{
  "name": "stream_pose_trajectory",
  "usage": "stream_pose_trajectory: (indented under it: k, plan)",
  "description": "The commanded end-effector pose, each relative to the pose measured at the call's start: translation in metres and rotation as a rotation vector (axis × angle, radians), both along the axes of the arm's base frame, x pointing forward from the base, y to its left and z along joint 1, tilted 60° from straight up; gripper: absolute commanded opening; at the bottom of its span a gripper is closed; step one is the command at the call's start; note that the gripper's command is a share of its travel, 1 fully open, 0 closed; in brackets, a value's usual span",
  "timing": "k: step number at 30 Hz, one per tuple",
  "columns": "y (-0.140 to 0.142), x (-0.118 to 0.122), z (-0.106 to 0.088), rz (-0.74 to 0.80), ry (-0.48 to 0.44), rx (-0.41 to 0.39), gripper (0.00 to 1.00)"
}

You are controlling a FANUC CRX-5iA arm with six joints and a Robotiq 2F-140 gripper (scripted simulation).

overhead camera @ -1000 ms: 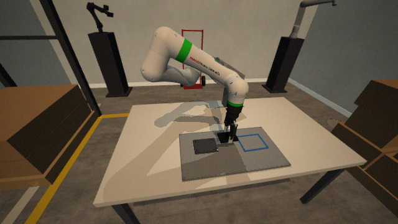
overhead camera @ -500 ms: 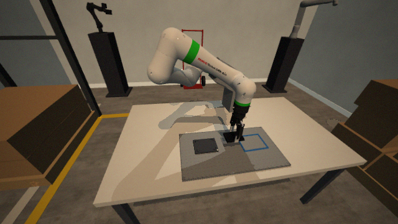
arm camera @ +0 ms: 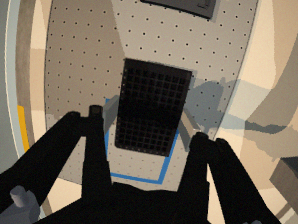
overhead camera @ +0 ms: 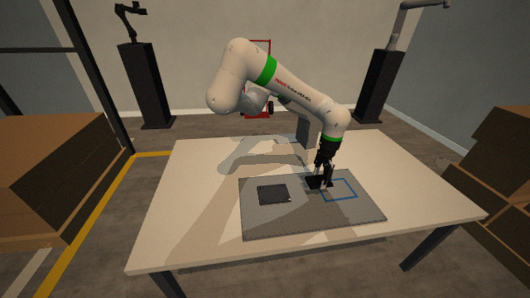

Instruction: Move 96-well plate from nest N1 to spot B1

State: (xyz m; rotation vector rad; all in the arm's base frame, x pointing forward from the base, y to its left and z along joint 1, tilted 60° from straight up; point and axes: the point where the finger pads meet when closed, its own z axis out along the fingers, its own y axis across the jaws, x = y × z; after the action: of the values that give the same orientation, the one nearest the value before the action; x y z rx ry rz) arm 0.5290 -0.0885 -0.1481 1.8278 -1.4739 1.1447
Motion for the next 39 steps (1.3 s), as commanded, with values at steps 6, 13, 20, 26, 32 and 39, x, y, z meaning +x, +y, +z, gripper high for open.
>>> stream_pose_trajectory:
  k: [6,13,20,26,32,39]
  plan:
    - [0.015,0.001,-0.025,0.0,0.0,0.0,0.0]
    - [0.023,0.001,-0.04,0.0,0.0,0.0,0.0]
    - [0.035,0.001,-0.06,0.0,0.0,0.0,0.0]
    - [0.042,0.002,-0.071,0.0,0.0,0.0,0.0]
    - [0.052,0.002,-0.089,0.0,0.0,0.0,0.0]
    - [0.058,0.002,-0.099,0.0,0.0,0.0,0.0]
